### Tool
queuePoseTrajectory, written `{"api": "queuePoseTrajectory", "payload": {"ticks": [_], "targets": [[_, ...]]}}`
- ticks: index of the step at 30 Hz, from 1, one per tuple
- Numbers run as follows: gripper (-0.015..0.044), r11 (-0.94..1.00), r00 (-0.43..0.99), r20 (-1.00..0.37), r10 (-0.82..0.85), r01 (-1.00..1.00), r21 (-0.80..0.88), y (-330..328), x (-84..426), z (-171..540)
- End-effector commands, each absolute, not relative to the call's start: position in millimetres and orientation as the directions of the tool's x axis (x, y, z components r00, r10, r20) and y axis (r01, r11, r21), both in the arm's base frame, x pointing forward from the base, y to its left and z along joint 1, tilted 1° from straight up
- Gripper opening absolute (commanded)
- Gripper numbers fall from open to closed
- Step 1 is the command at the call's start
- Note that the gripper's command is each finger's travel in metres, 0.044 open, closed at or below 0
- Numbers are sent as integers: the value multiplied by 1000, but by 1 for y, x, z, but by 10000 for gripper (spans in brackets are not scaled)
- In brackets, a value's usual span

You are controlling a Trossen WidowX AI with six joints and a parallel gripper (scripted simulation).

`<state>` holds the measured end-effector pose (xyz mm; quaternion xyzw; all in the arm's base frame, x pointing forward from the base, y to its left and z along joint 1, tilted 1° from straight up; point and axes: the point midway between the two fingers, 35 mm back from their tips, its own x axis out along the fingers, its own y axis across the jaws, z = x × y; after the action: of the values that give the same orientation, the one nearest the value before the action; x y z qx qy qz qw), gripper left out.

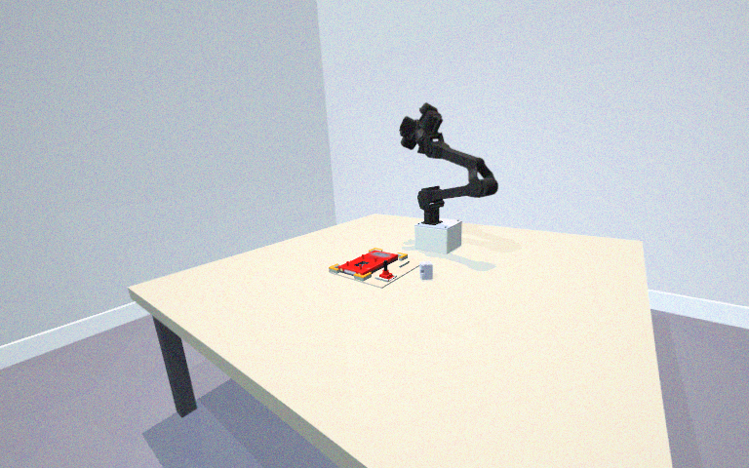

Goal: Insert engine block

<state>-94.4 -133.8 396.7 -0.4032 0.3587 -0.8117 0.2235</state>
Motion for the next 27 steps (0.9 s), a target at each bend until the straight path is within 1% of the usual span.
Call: {"api": "queuePoseTrajectory", "payload": {"ticks": [1,8,14,21,27], "targets": [[440,-591,-507,446,-738,166,-789,-156,-83,395],[440,-450,-361,333,-871,317,-835,-196,-53,383],[440,-298,-212,227,-951,413,-861,-225,-19,370],[440,-95,-23,95,-995,478,-873,-249,28,352],[440,89,140,-23,-990,490,-867,-260,74,334]]}}
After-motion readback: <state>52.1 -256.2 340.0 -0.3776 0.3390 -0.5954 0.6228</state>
